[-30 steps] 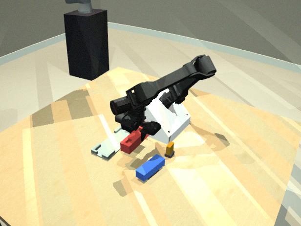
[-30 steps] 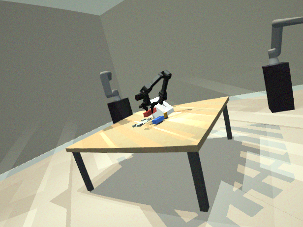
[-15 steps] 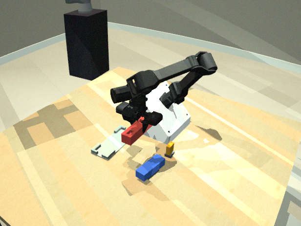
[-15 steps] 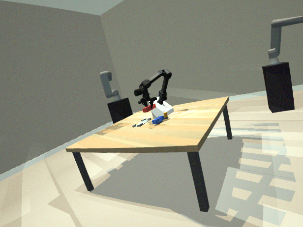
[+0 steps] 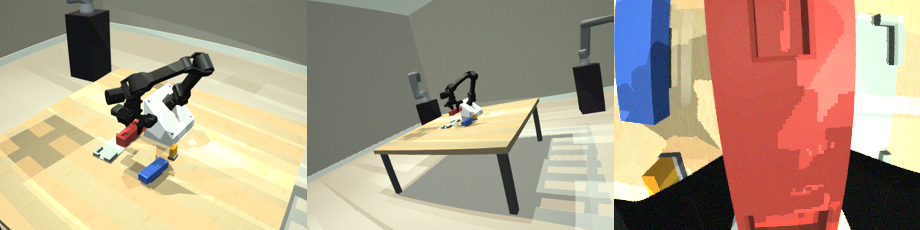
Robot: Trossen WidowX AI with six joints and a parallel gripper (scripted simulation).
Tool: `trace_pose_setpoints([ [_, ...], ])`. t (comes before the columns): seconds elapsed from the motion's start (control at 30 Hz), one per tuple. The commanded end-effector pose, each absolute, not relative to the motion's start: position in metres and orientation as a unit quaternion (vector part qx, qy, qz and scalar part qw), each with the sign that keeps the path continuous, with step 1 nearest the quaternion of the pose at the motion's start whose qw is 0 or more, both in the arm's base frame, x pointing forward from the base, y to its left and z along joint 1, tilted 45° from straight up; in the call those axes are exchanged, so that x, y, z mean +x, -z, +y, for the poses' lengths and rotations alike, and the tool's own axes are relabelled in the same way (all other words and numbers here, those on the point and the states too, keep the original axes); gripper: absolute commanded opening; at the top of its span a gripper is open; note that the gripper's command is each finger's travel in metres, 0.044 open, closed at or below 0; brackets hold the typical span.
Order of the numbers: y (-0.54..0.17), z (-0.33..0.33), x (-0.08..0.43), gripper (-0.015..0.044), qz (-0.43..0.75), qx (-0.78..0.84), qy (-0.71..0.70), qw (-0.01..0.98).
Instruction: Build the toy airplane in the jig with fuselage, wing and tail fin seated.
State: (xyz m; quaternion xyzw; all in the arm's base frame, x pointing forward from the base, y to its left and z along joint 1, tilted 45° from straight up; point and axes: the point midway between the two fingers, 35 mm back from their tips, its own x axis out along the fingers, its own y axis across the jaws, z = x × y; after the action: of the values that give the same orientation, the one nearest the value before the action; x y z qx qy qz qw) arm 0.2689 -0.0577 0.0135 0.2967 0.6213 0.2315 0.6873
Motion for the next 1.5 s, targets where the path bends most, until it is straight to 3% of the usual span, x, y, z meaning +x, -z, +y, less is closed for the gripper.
trace_pose_setpoints([
  [0.0,-0.001,-0.065,0.269,0.0000,0.621,0.296,-0.230,0.689],
  [1.1,0.097,-0.095,0.255,0.0000,0.622,0.298,-0.227,0.688],
  [1.33,0.097,-0.095,0.255,0.0184,0.622,0.298,-0.227,0.688],
  [1.47,0.097,-0.095,0.255,0.0196,0.622,0.298,-0.227,0.688],
])
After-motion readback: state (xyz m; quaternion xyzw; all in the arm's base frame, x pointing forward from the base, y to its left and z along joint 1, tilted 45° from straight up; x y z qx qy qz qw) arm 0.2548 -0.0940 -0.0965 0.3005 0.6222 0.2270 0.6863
